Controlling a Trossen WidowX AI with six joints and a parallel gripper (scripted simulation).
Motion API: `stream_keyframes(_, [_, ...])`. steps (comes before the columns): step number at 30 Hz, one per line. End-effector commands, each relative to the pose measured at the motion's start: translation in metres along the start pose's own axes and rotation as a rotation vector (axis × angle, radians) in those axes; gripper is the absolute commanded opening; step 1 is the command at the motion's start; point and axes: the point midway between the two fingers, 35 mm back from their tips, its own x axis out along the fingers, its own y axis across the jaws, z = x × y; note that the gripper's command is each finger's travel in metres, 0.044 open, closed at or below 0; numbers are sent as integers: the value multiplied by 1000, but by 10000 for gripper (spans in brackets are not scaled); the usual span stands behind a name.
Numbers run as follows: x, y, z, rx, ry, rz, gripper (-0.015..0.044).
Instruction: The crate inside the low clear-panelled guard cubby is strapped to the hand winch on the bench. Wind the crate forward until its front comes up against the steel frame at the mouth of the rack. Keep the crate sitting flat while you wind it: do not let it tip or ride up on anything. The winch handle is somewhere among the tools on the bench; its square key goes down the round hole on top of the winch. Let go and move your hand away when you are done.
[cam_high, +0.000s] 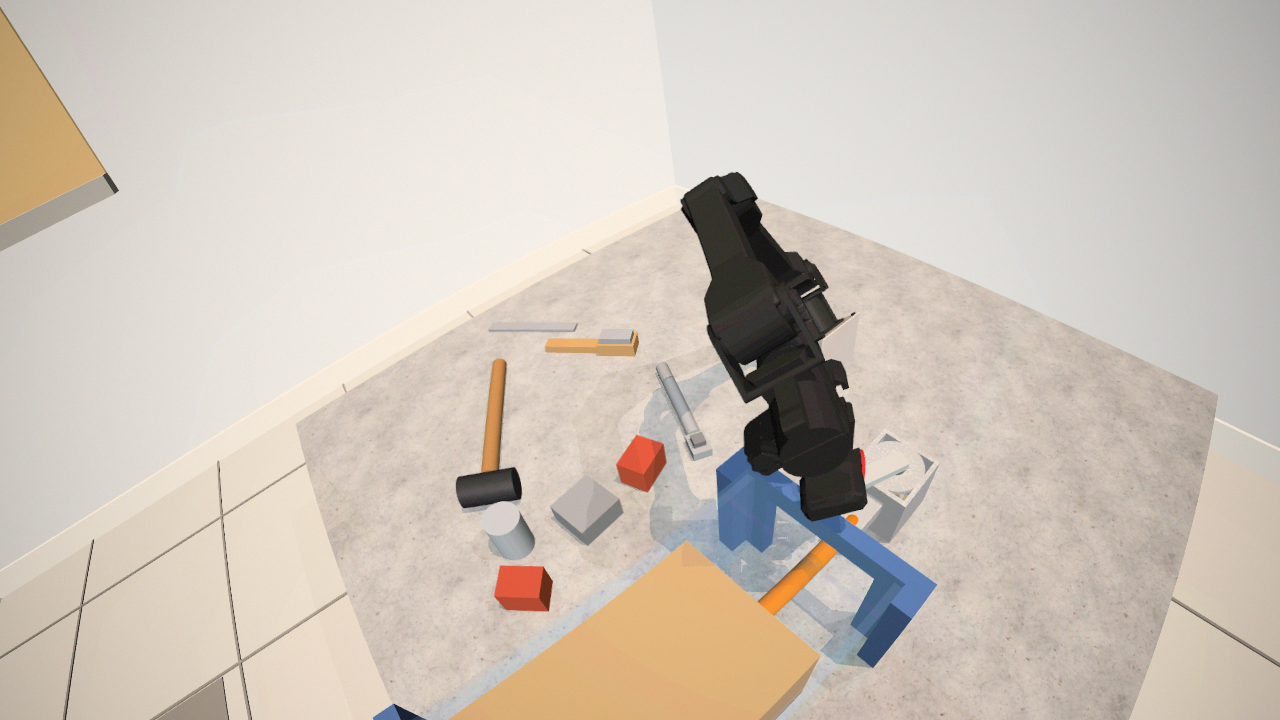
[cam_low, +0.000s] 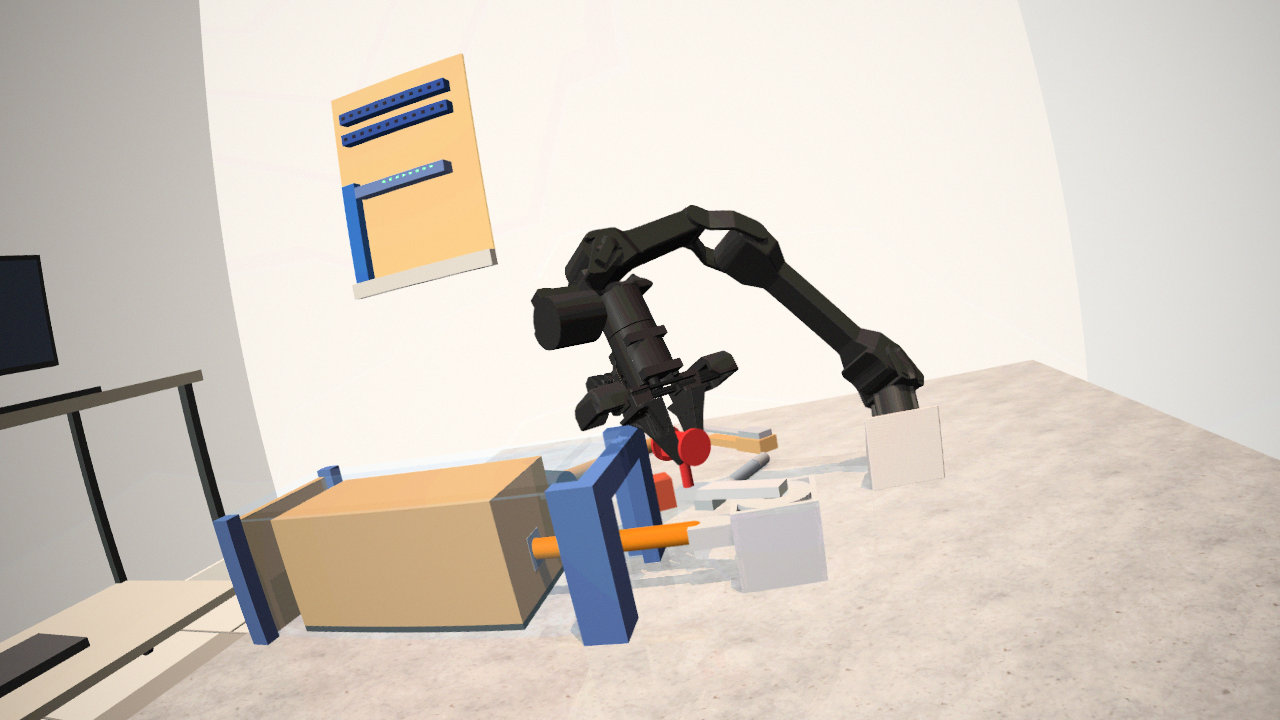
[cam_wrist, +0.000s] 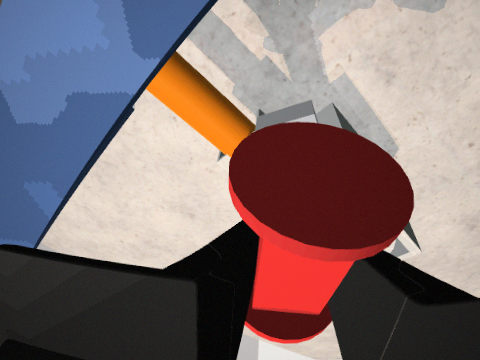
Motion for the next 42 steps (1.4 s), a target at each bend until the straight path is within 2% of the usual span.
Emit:
stream_keyframes(1, [5, 14, -7, 2, 5, 25, 0])
stream_keyframes(42, [23, 49, -52, 1, 8, 28, 0])
